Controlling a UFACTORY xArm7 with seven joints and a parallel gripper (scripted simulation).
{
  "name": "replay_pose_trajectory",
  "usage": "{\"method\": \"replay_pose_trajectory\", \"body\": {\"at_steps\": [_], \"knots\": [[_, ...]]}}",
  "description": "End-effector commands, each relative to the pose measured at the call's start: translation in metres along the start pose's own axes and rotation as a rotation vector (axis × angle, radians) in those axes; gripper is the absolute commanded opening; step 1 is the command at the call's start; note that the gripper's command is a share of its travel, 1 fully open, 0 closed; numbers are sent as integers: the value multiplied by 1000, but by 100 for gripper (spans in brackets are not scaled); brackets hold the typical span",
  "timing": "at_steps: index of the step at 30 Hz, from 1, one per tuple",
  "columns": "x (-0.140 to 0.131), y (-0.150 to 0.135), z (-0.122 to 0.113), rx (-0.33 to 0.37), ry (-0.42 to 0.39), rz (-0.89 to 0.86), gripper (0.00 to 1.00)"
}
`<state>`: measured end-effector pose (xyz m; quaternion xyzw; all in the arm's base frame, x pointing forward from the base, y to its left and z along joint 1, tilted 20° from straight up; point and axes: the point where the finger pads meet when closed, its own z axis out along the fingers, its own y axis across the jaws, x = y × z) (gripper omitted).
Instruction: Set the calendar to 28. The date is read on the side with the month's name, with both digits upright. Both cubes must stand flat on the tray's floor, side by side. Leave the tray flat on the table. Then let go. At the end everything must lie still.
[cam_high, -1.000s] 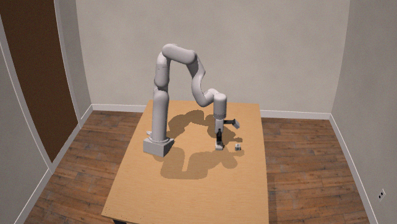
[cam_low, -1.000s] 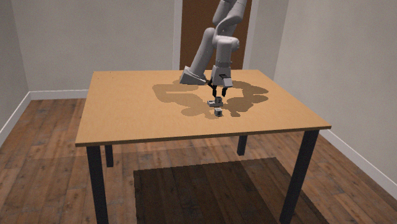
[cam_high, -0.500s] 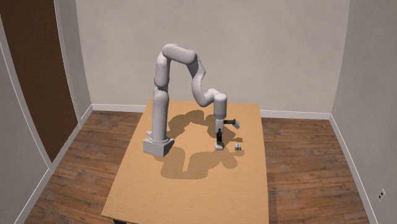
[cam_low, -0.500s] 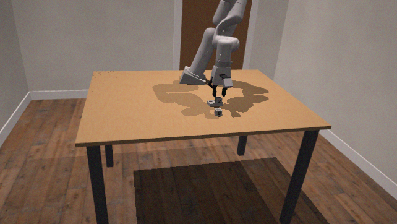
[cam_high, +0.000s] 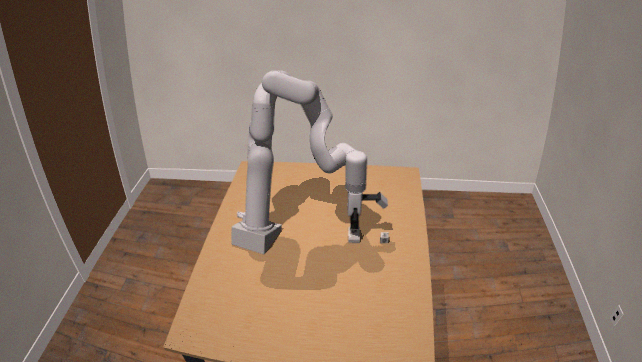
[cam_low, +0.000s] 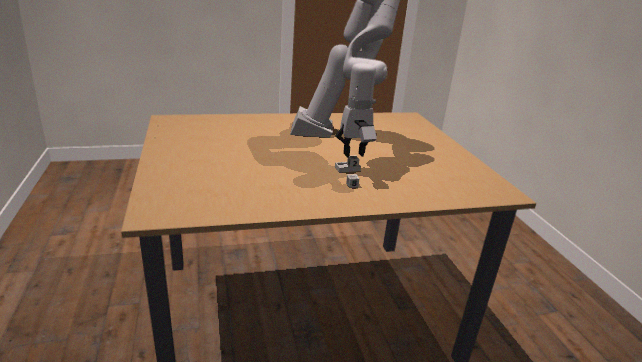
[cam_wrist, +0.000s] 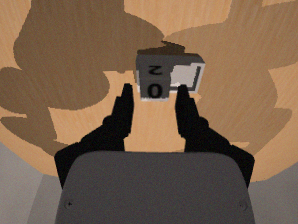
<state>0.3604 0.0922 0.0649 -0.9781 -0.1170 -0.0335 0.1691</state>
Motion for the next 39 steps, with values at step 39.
{"method": "replay_pose_trajectory", "body": {"at_steps": [39], "knots": [[1, 0, 27, 0, 4, 0, 49]]}}
